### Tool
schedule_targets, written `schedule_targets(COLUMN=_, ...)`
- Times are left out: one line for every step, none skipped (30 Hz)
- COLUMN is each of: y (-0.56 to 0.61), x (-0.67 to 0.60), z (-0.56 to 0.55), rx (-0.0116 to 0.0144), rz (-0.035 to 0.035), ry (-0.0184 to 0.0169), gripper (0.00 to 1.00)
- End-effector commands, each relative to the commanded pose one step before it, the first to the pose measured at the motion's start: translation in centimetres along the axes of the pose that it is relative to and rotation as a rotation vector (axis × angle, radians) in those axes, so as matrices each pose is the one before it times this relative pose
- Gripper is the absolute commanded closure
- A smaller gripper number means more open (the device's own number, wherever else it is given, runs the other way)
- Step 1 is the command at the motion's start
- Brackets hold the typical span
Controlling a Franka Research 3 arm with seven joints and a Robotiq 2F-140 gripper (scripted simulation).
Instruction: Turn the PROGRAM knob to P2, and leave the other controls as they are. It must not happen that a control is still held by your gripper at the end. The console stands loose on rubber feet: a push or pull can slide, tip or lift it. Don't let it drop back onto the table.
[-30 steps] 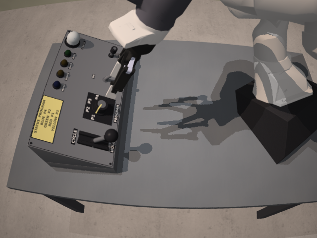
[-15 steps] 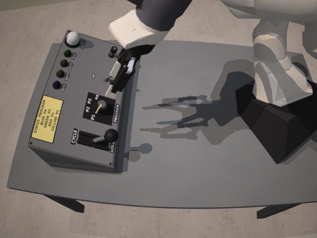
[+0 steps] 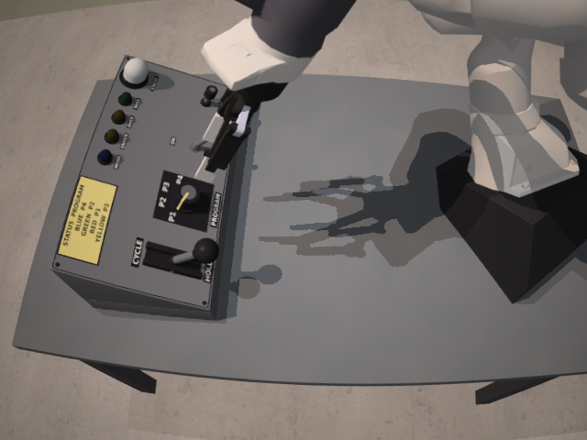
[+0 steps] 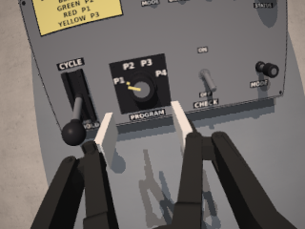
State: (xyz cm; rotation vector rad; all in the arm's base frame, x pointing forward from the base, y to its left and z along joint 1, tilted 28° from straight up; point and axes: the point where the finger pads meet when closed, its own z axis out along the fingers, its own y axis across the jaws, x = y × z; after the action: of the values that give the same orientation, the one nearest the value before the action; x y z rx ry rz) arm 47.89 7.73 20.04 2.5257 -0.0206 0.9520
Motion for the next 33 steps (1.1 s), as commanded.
schedule_targets(y=-0.020, x=0.003, z=0.052, rx=0.00119, rz=-0.00213, ry=0.00186, gripper=0.56)
schedule_targets(y=0.000, x=0.000, z=0.000, rx=0.00000, rz=0.00000, ry=0.00000, gripper=0.56)
schedule_targets(y=0.000, x=0.000, z=0.000, rx=0.00000, rz=0.00000, ry=0.00000, gripper=0.56)
schedule_targets(y=0.000, x=0.000, z=0.015, rx=0.00018, rz=0.00008, ry=0.00011, gripper=0.56)
schedule_targets(y=-0.001, x=0.000, z=0.023, rx=0.00028, rz=0.00012, ry=0.00018, gripper=0.56)
schedule_targets(y=-0.001, x=0.000, z=0.033, rx=0.00040, rz=0.00018, ry=0.00026, gripper=0.56)
schedule_targets(y=-0.001, x=0.000, z=0.045, rx=0.00054, rz=0.00024, ry=0.00034, gripper=0.56)
schedule_targets(y=-0.001, x=0.000, z=0.057, rx=0.00068, rz=0.00031, ry=0.00044, gripper=0.56)
schedule_targets(y=-0.001, x=0.000, z=0.071, rx=0.00082, rz=0.00039, ry=0.00054, gripper=0.56)
schedule_targets(y=-0.001, x=0.000, z=0.084, rx=0.00097, rz=0.00048, ry=0.00065, gripper=0.56)
schedule_targets(y=0.000, x=0.000, z=0.099, rx=0.00111, rz=0.00057, ry=0.00076, gripper=0.56)
schedule_targets(y=-0.001, x=0.000, z=0.141, rx=0.00064, rz=0.00033, ry=0.00044, gripper=0.56)
schedule_targets(y=-0.002, x=0.000, z=0.192, rx=0.00000, rz=-0.00001, ry=0.00000, gripper=0.56)
schedule_targets(y=-0.002, x=-0.001, z=0.214, rx=-0.00001, rz=0.00001, ry=0.00000, gripper=0.56)
schedule_targets(y=-0.003, x=0.000, z=0.235, rx=0.00001, rz=-0.00002, ry=0.00000, gripper=0.56)
schedule_targets(y=-0.002, x=-0.001, z=0.256, rx=-0.00001, rz=0.00001, ry=0.00000, gripper=0.56)
schedule_targets(y=-0.003, x=0.000, z=0.277, rx=0.00001, rz=-0.00002, ry=0.00000, gripper=0.56)
schedule_targets(y=-0.003, x=0.000, z=0.296, rx=-0.00001, rz=0.00001, ry=0.00000, gripper=0.56)
schedule_targets(y=0.000, x=0.000, z=0.000, rx=0.00000, rz=0.00000, ry=0.00000, gripper=0.56)
schedule_targets(y=0.000, x=0.000, z=0.000, rx=0.00000, rz=0.00000, ry=0.00000, gripper=0.56)
schedule_targets(y=-0.003, x=0.000, z=0.314, rx=0.00000, rz=0.00000, ry=0.00000, gripper=0.56)
schedule_targets(y=-0.004, x=0.000, z=0.330, rx=0.00000, rz=-0.00001, ry=0.00000, gripper=0.56)
schedule_targets(y=-0.003, x=0.000, z=0.346, rx=-0.00001, rz=0.00001, ry=0.00000, gripper=0.56)
schedule_targets(y=-0.004, x=0.000, z=0.359, rx=0.00000, rz=0.00000, ry=0.00000, gripper=0.56)
schedule_targets(y=-0.004, x=0.000, z=0.371, rx=0.00001, rz=-0.00001, ry=0.00000, gripper=0.56)
schedule_targets(y=-0.004, x=0.000, z=0.381, rx=0.00000, rz=0.00000, ry=0.00000, gripper=0.56)
schedule_targets(y=-0.004, x=0.000, z=0.389, rx=0.00000, rz=0.00001, ry=0.00000, gripper=0.56)
schedule_targets(y=-0.004, x=0.000, z=0.396, rx=-0.00001, rz=0.00001, ry=0.00000, gripper=0.56)
schedule_targets(y=-0.004, x=0.000, z=0.400, rx=0.00001, rz=-0.00001, ry=0.00000, gripper=0.56)
schedule_targets(y=-0.004, x=0.000, z=0.402, rx=0.00000, rz=-0.00001, ry=0.00000, gripper=0.56)
schedule_targets(y=-0.004, x=0.000, z=0.403, rx=0.00000, rz=0.00000, ry=0.00000, gripper=0.56)
schedule_targets(y=-0.004, x=0.000, z=0.401, rx=0.00000, rz=0.00001, ry=0.00000, gripper=0.56)
schedule_targets(y=-0.004, x=0.000, z=0.398, rx=-0.00001, rz=0.00001, ry=0.00000, gripper=0.56)
